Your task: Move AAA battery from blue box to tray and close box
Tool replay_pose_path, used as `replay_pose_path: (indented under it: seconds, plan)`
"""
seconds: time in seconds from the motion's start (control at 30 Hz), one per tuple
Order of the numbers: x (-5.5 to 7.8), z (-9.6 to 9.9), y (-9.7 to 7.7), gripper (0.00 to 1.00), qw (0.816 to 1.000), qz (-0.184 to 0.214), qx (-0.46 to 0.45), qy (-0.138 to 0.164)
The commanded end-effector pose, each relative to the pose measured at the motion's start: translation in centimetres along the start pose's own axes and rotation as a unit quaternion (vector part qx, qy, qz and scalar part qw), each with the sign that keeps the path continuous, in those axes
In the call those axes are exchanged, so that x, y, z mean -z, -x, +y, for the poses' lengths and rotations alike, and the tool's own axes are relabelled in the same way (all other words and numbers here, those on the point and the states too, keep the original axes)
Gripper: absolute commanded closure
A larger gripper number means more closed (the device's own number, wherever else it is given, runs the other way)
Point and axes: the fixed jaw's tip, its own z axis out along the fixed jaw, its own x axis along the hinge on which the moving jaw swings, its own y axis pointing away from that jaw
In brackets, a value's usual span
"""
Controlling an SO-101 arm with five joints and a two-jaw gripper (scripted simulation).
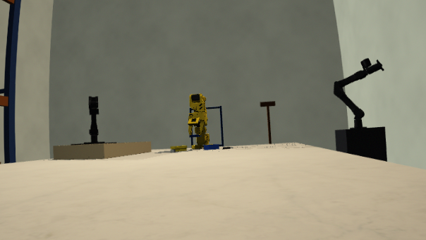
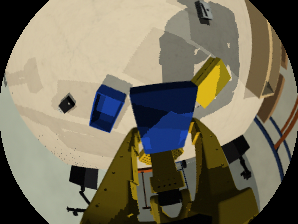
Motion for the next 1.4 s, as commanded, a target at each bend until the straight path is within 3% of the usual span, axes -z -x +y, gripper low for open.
replay_pose_path:
  seconds: [0.0, 0.67, 1.37]
  plan:
    - [0.5, 0.3, 0.3, 0.79, 1.000, -0.021, 0.001, 0.003]
    - [0.5, 6.2, -1.1, 0.79, 1.000, -0.021, 0.001, 0.003]
    - [0.4, 6.6, -1.3, 0.79, 1.000, -0.021, 0.001, 0.003]
